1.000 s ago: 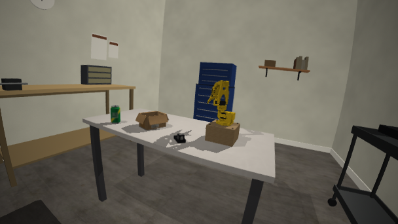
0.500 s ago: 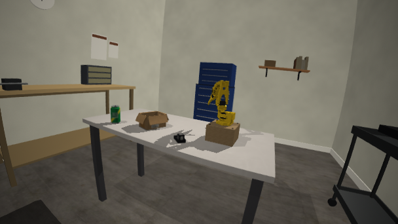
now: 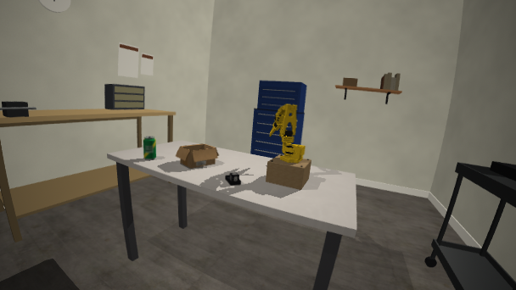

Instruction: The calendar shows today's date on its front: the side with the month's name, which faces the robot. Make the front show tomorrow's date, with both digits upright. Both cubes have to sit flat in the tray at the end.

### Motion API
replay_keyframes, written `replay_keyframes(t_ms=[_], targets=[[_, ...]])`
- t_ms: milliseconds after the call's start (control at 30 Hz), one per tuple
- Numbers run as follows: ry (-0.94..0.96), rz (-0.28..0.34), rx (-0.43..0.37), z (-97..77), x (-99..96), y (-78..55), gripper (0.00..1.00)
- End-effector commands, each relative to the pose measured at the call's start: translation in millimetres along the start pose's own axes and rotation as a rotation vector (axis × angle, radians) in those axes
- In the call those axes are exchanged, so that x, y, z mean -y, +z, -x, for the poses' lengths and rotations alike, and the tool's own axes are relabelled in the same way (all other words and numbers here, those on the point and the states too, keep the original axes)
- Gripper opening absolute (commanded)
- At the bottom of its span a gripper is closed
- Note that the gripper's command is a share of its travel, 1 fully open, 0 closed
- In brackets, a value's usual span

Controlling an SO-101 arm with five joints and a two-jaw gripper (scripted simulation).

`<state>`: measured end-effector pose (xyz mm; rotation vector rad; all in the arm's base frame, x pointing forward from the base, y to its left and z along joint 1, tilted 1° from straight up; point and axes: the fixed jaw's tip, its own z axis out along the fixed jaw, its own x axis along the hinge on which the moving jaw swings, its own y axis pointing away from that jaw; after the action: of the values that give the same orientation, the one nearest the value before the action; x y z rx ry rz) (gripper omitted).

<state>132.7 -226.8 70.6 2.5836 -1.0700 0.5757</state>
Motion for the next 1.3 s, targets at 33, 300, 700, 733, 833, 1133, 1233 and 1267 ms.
replay_keyframes(t_ms=[33, 300, 700, 733, 833, 1133, 1233, 1267], targets=[[-0.002, -0.005, 0.038, 5.3, -1.2, 9.4, 0.35], [-0.001, -0.05, 0.222, 38.1, 6.5, 39.7, 0.35], [-0.001, -0.106, 0.455, 86.8, 18.0, 68.1, 0.35], [-0.001, -0.107, 0.461, 87.9, 18.3, 68.6, 0.35], [-0.001, -0.108, 0.465, 88.8, 18.5, 69.0, 0.35], [0.0, -0.108, 0.465, 88.8, 18.5, 69.0, 0.35], [0.0, -0.108, 0.465, 88.8, 18.5, 69.0, 0.35], [0.0, -0.108, 0.465, 88.8, 18.5, 69.0, 0.35]])
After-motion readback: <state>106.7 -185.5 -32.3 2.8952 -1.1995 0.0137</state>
